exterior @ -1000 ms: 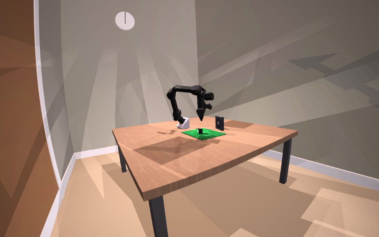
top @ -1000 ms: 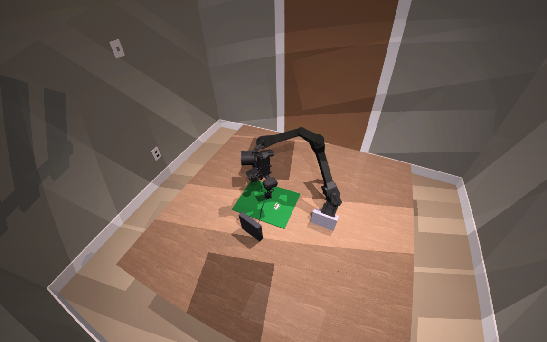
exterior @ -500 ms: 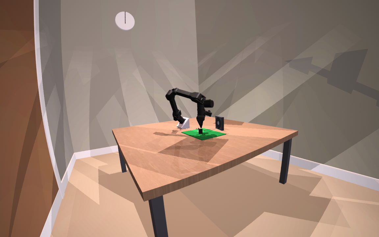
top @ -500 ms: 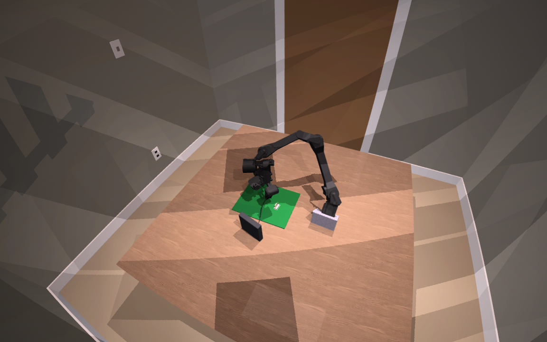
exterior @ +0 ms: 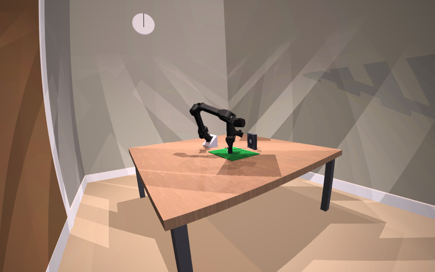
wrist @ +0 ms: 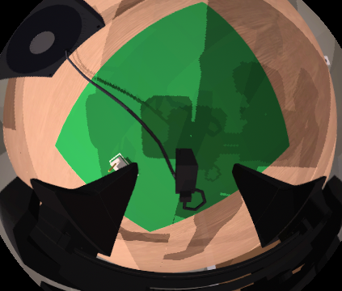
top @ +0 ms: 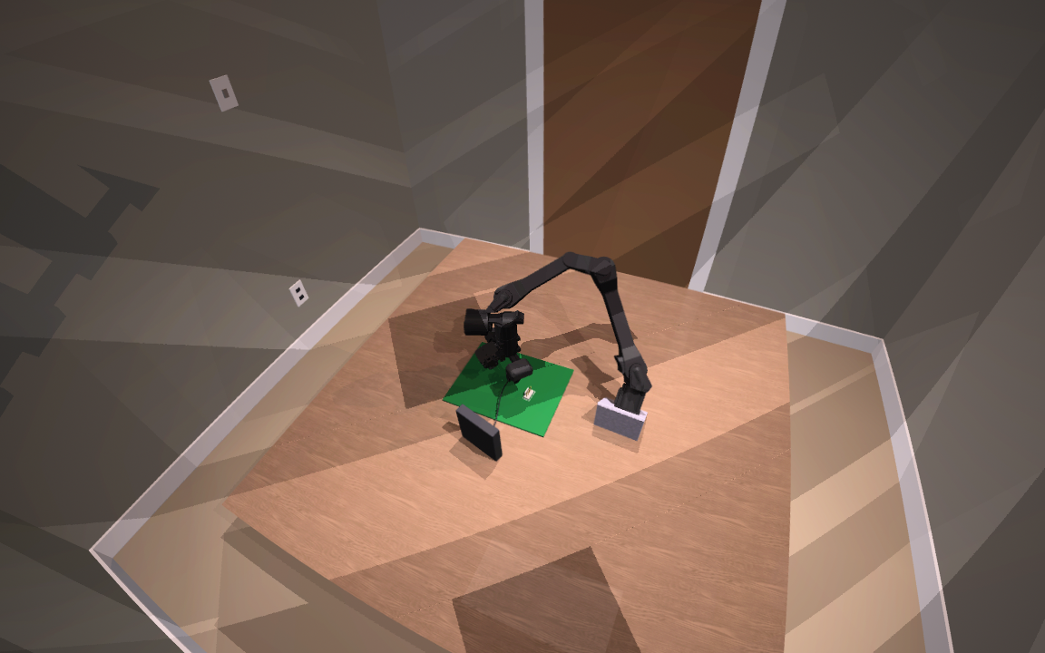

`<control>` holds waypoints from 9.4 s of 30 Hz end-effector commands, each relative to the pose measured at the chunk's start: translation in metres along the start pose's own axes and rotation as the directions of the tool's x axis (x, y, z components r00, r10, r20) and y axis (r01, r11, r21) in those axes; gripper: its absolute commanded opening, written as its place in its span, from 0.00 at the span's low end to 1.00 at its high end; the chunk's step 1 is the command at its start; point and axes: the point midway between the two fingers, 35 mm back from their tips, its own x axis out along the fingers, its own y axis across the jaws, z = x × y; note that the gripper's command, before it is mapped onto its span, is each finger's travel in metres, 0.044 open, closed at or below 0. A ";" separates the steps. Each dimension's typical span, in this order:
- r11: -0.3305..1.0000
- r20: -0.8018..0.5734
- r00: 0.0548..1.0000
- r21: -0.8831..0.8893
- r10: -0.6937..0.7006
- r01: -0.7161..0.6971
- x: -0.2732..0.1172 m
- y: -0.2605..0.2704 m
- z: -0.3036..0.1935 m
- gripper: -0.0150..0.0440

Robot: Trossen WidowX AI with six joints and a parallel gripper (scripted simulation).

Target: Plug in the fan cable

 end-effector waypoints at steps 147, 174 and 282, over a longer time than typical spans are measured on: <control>-0.823 -0.006 1.000 0.568 0.001 0.004 -0.029 0.074 -0.028 0.25; -0.819 -0.007 1.000 0.574 0.000 0.004 -0.007 0.072 -0.029 0.25; -0.822 -0.007 1.000 0.569 0.000 0.004 -0.007 0.073 -0.028 0.25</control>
